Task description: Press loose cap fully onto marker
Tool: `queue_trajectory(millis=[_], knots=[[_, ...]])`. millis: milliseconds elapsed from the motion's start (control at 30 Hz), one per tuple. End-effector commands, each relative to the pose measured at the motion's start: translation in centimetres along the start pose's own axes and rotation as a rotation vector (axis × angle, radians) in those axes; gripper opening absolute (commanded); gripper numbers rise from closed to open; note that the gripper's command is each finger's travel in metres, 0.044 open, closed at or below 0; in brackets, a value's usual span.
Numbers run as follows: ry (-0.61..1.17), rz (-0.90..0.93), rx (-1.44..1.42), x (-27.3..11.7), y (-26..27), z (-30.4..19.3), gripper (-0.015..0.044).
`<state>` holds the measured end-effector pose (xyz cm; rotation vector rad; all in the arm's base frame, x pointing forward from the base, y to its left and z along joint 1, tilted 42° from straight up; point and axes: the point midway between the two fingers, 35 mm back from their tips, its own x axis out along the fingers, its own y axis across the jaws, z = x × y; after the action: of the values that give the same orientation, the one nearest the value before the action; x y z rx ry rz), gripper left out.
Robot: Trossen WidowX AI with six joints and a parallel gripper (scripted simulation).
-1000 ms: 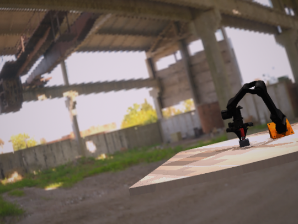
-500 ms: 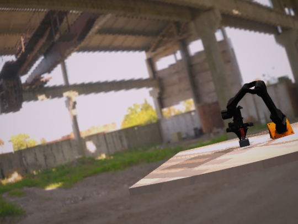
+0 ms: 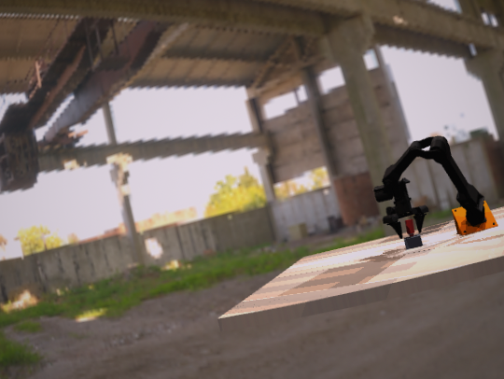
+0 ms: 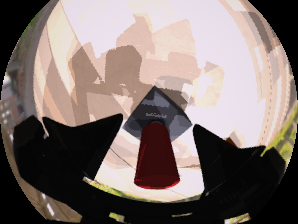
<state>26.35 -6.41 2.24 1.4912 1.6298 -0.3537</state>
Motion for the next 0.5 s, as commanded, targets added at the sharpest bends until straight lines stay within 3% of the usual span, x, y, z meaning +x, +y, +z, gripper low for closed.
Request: queue_trajectory(millis=[0, 100, 200, 300, 467], knots=[[-0.015, 0.009, -0.008, -3.2, 0.3, 0.5, 0.0440], [-0.017, 0.017, -0.010, -6.9, 0.3, 0.4, 0.0440], [-0.017, 0.018, -0.010, -7.2, 0.3, 0.3, 0.0440], [-0.016, 0.013, -0.141, -7.4, 0.2, 0.2, 0.0361], [-0.008, 0.000, -0.596, -8.4, 0.0, -0.4, 0.0230]])
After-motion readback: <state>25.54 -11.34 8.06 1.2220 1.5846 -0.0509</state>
